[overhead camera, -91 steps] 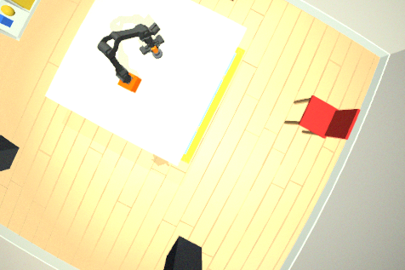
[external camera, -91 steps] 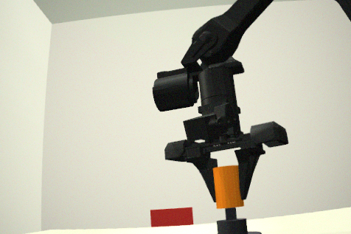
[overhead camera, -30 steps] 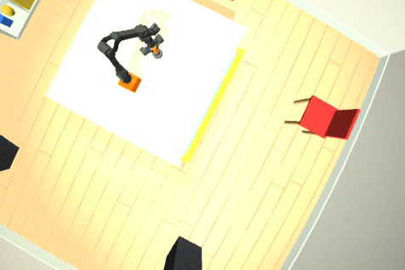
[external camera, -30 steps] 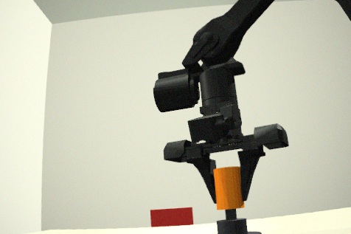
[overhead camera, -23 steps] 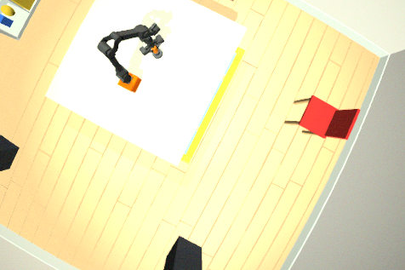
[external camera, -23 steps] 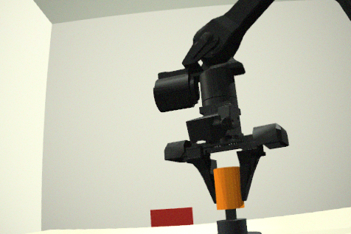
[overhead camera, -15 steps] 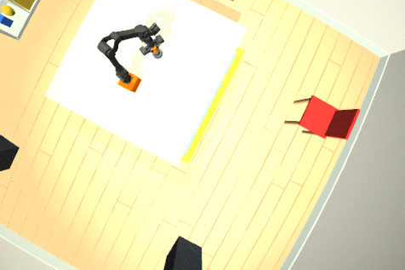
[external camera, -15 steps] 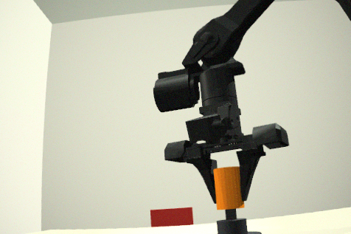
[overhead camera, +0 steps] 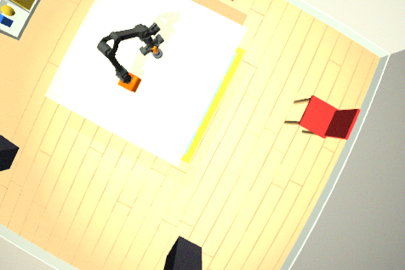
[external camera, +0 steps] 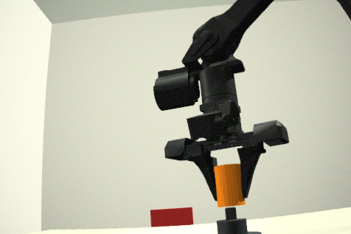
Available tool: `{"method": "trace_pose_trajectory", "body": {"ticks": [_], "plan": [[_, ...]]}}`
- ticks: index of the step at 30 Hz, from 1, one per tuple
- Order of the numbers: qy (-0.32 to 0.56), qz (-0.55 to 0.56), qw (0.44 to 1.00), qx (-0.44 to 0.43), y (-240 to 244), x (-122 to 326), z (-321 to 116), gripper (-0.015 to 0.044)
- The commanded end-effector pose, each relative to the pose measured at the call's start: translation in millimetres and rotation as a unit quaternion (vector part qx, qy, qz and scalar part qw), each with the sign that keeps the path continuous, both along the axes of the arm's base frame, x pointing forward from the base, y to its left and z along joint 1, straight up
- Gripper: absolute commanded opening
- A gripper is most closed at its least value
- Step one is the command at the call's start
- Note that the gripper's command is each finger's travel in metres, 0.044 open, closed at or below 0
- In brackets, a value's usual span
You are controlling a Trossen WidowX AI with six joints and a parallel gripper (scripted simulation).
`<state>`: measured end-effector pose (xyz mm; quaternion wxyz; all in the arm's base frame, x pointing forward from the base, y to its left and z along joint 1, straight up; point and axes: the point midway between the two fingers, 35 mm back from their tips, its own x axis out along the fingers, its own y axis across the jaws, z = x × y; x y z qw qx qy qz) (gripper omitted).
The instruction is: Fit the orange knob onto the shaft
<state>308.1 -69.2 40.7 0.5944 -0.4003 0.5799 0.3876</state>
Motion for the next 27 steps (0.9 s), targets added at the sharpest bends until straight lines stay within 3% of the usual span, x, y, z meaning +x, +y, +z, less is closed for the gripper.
{"method": "trace_pose_trajectory", "body": {"ticks": [1, 27], "plan": [[-0.003, 0.024, 1.000, -0.003, -1.2, 1.9, 3.1, 0.0000], [-0.003, 0.024, 1.000, -0.003, -0.5, 1.9, -3.4, 0.0000]]}}
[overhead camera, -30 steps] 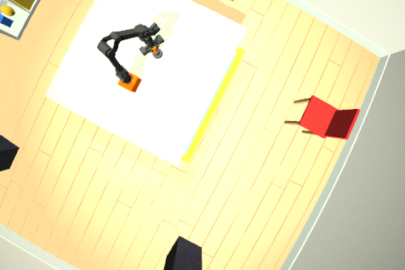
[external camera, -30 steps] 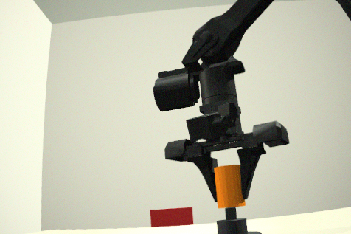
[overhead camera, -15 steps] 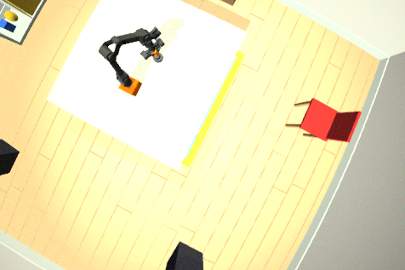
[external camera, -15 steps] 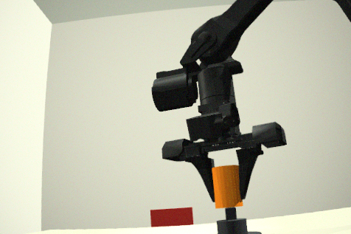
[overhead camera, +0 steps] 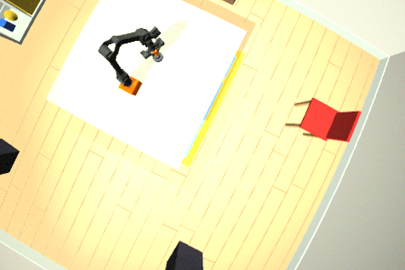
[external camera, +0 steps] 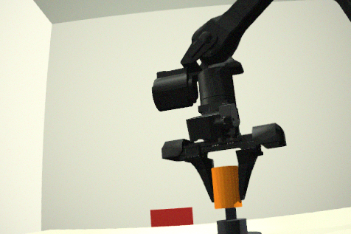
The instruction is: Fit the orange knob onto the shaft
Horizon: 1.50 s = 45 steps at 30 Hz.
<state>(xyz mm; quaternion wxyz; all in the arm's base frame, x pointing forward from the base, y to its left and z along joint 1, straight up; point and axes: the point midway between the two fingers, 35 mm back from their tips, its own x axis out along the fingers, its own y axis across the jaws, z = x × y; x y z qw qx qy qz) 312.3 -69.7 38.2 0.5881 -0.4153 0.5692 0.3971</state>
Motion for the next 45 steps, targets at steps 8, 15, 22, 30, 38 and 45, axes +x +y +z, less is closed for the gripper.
{"method": "trace_pose_trajectory", "body": {"ticks": [8, 15, 22, 30, 38, 45], "plan": [[0.002, 0.003, 1.000, -0.001, 0.4, -4.7, 0.3, 0.0000], [0.002, 0.016, 1.000, -0.002, 0.4, -5.3, 5.6, 0.0000], [0.002, 0.029, 1.000, -0.002, -0.1, -3.6, 3.7, 0.0000], [0.002, 0.029, 1.000, -0.002, -0.8, 0.8, 1.8, 0.0000], [0.002, 0.029, 1.000, -0.002, -0.8, 2.1, -0.3, 0.0000], [0.002, 0.029, 1.000, -0.002, -0.8, 2.4, 1.2, 0.0000]]}}
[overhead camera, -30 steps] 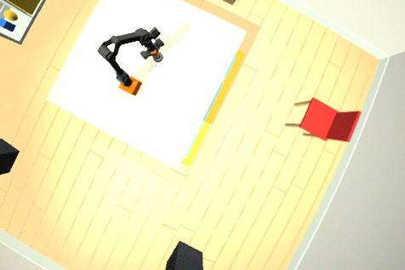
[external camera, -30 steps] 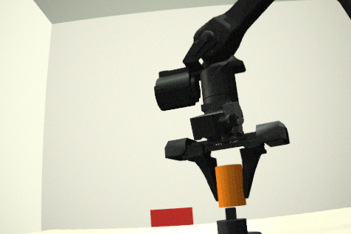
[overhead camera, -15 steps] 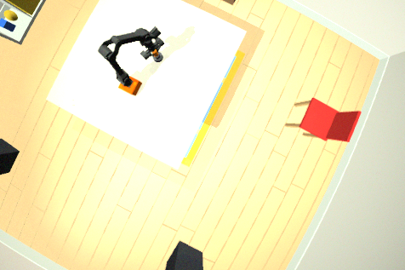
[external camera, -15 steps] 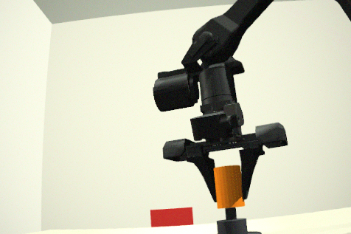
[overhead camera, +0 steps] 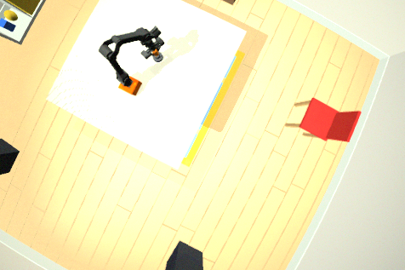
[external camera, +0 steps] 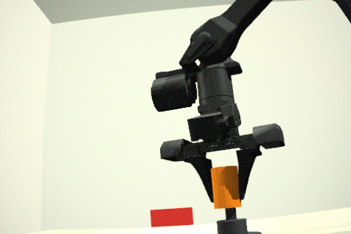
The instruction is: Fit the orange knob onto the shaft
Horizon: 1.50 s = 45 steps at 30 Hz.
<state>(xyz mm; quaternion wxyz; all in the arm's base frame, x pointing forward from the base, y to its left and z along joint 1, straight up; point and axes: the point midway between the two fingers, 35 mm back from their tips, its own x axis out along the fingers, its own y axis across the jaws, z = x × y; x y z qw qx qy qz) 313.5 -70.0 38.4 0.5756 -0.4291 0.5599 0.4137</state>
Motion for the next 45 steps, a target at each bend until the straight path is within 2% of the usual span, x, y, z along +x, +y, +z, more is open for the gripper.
{"method": "trace_pose_trajectory", "body": {"ticks": [1, 45], "plan": [[-0.002, 0.002, 1.000, -0.002, -0.5, 1.2, 2.5, 0.0000], [-0.001, 0.026, 1.000, -0.003, 0.6, -3.1, -8.5, 0.0000]]}}
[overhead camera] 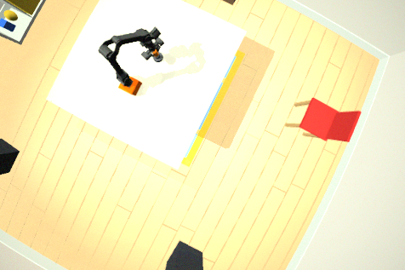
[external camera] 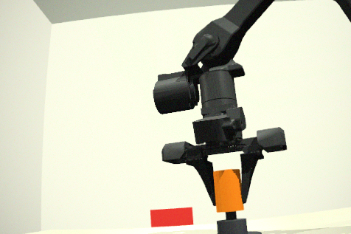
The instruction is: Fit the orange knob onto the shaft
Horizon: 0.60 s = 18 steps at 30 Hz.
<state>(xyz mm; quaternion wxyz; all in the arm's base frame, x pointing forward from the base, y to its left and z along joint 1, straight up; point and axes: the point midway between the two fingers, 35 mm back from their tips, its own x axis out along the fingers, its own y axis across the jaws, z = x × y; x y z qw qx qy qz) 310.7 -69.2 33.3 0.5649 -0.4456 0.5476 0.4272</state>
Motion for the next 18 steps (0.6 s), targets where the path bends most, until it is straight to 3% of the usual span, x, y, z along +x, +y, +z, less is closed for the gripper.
{"method": "trace_pose_trajectory", "body": {"ticks": [1, 18], "plan": [[0.001, -0.001, 1.000, -0.001, -0.3, -0.5, -4.0, 0.0000], [0.000, 0.000, 1.000, 0.000, -0.2, -0.3, -11.4, 0.0000]]}}
